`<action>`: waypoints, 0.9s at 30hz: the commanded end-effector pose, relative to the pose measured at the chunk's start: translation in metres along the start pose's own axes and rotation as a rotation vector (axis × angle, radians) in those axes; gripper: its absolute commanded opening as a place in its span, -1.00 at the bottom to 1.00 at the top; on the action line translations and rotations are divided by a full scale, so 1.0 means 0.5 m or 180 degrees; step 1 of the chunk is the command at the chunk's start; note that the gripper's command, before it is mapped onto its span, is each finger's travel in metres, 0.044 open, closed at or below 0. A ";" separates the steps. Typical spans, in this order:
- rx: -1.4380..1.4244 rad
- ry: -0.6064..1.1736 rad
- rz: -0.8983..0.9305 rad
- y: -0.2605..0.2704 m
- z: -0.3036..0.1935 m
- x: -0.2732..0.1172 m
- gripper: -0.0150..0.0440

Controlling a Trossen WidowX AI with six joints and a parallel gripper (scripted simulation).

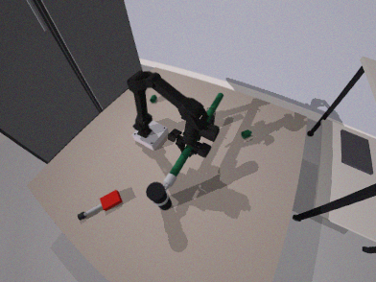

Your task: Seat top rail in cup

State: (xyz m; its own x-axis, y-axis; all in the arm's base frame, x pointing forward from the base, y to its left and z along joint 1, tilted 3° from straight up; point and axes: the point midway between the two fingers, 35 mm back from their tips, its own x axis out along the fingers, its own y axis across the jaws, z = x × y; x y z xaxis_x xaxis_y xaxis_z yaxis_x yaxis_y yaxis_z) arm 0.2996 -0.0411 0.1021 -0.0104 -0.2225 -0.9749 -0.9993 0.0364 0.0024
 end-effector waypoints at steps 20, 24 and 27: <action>0.0006 0.0054 -0.0014 -0.012 -0.040 -0.010 -0.49; 0.0006 0.0055 -0.0014 -0.013 -0.046 -0.009 -0.49; 0.0006 0.0056 -0.0014 -0.014 -0.050 -0.008 -0.49</action>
State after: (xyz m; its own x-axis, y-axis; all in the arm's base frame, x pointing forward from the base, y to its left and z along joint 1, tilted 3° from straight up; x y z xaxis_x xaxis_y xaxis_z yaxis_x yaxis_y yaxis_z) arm 0.3005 -0.0591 0.1062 -0.0267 -0.2270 -0.9735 -0.9992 0.0345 0.0194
